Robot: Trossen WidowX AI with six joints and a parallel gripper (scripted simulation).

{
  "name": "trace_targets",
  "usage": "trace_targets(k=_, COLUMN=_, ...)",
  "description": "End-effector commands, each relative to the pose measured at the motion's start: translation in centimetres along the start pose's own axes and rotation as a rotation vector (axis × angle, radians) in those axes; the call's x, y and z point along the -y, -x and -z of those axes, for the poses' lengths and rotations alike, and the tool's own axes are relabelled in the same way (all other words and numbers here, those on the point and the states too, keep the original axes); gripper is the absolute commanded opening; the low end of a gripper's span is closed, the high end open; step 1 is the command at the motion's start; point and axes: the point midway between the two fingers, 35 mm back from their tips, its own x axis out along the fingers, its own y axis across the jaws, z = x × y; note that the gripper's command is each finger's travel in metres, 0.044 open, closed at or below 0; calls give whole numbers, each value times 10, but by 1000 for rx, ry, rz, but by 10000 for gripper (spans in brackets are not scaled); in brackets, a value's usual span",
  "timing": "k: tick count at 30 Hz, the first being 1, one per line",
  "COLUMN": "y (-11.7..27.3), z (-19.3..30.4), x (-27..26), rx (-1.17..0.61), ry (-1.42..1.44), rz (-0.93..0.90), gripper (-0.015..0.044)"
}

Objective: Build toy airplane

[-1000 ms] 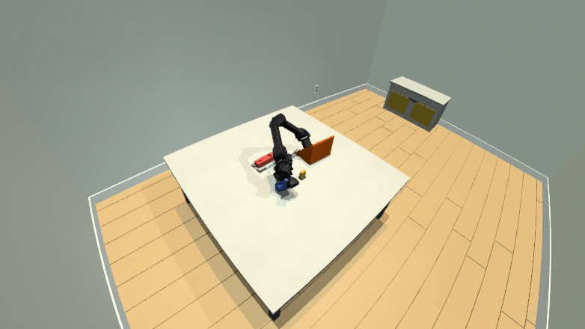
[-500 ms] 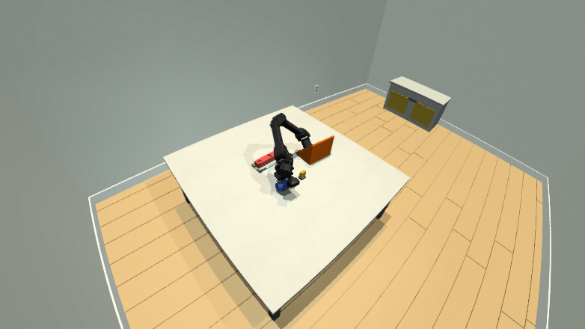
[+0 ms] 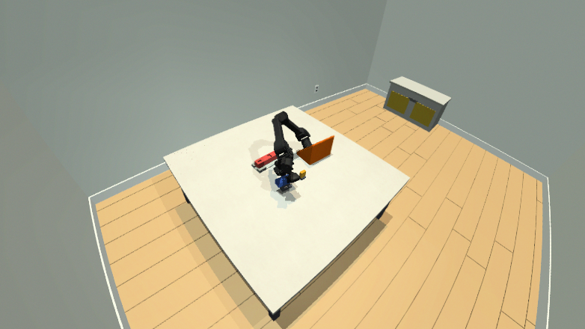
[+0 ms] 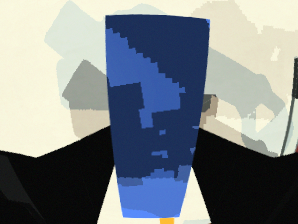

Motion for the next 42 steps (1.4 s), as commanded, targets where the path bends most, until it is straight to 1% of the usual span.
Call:
trace_targets(k=1, y=13, z=-1, x=0, rx=-7, ry=-3, rz=-2, gripper=0)
trace_targets(k=21, y=75, z=3, x=4, rx=-34, ry=8, rz=13, gripper=0)
trace_targets(k=26, y=77, z=2, x=9, rx=-35, ry=-14, rz=13, gripper=0)
trace_targets(k=42, y=78, z=-10, x=61, rx=-35, ry=-254, rz=6, gripper=0)
